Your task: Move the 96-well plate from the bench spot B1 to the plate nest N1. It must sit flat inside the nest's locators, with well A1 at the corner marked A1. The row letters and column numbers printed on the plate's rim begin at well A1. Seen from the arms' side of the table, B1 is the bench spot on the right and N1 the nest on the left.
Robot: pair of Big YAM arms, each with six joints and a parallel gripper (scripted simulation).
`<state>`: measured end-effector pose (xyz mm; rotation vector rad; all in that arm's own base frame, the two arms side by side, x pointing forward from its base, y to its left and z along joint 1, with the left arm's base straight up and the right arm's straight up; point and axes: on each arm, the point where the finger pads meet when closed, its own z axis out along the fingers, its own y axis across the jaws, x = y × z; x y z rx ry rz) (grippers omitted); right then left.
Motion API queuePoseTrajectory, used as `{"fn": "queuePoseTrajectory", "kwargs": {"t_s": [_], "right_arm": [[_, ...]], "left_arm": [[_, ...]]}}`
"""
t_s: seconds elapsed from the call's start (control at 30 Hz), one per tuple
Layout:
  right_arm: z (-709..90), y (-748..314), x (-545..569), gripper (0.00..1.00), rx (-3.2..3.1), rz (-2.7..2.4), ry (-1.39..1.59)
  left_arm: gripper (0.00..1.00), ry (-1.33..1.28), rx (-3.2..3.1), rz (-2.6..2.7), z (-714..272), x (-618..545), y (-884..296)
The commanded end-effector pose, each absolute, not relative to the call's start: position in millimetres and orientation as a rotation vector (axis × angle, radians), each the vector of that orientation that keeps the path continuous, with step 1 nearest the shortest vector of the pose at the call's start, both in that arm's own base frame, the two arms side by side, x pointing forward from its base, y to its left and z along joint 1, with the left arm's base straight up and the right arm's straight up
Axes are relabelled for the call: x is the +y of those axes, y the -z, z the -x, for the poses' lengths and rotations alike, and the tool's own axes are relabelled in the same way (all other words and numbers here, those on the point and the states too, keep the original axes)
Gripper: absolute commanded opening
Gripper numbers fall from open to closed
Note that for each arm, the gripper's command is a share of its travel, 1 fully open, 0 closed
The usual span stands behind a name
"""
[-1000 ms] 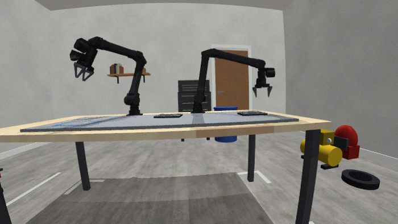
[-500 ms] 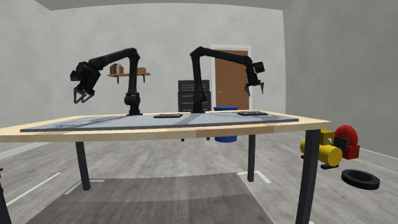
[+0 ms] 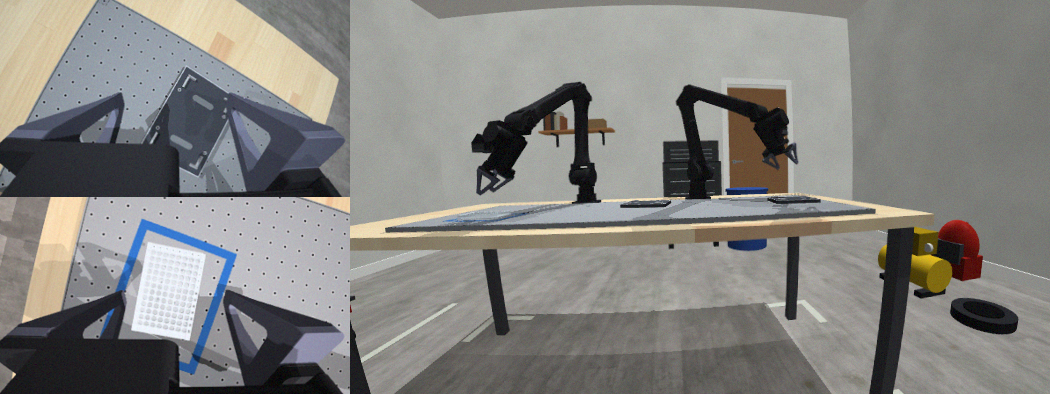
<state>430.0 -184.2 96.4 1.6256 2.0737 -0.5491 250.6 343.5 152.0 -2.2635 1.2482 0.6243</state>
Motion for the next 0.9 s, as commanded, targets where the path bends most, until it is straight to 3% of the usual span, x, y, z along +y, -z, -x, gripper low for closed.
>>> {"fn": "queuePoseTrajectory", "kwargs": {"t_s": [0.0, 0.47, 0.87], "right_arm": [[-446, -117, -190, 1.0, 2.001, -1.625, 0.506], [-446, -117, -190, 1.0, 2.001, -1.625, 0.506], [-436, -114, -193, 1.0, 2.171, -1.426, 0.55]], "left_arm": [[1.0, -0.712, 1.434, 1.959, -281, 307, -163], [1.0, -0.902, 1.585, 1.545, -313, 245, -166], [1.0, -0.82, 1.675, 1.396, -367, 220, -174]]}}
